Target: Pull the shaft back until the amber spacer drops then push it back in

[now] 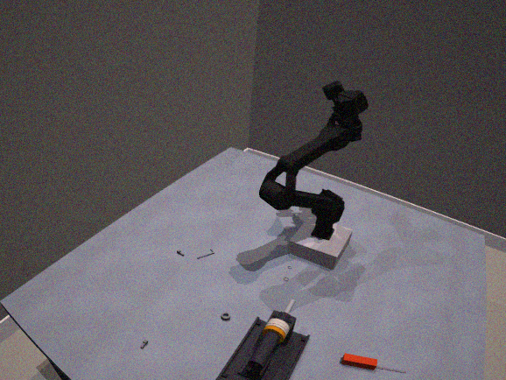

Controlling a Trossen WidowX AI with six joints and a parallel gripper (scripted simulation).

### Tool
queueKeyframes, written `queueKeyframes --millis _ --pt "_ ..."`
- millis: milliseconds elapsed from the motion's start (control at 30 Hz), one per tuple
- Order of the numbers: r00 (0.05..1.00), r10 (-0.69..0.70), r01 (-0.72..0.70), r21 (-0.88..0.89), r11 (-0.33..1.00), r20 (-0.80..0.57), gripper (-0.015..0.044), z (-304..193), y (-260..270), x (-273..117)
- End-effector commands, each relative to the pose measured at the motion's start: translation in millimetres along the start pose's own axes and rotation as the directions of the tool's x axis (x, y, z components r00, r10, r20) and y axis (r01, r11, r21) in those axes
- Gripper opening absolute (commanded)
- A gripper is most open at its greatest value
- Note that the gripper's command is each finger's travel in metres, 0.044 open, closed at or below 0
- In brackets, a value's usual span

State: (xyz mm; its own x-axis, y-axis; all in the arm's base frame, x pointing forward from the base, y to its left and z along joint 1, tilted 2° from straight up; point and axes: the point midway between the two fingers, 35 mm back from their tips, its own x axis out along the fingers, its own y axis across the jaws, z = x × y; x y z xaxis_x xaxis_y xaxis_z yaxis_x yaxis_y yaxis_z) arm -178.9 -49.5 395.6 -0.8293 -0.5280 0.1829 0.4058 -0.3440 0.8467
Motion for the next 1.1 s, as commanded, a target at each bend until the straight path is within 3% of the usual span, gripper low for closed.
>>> queueKeyframes --millis 0,200,433,767,1067 --pt "1.0 -0.005 0.005 -0.002 1.0 0.008 0.0426 1.8 -1.4 -0.1" --pt "0.945 -0.179 0.197 -0.043 0.979 0.273 0.044 61.0 -47.3 -16.0" --pt "0.729 -0.376 0.467 -0.014 0.884 0.572 0.044 127.2 -98.8 -74.2" --pt "0.208 -0.554 0.748 0.234 0.621 0.806 0.044 175.7 -149.4 -214.1" --pt "-0.318 -0.582 0.756 0.571 0.32 0.748 0.044 151.9 -162.3 -360.4"
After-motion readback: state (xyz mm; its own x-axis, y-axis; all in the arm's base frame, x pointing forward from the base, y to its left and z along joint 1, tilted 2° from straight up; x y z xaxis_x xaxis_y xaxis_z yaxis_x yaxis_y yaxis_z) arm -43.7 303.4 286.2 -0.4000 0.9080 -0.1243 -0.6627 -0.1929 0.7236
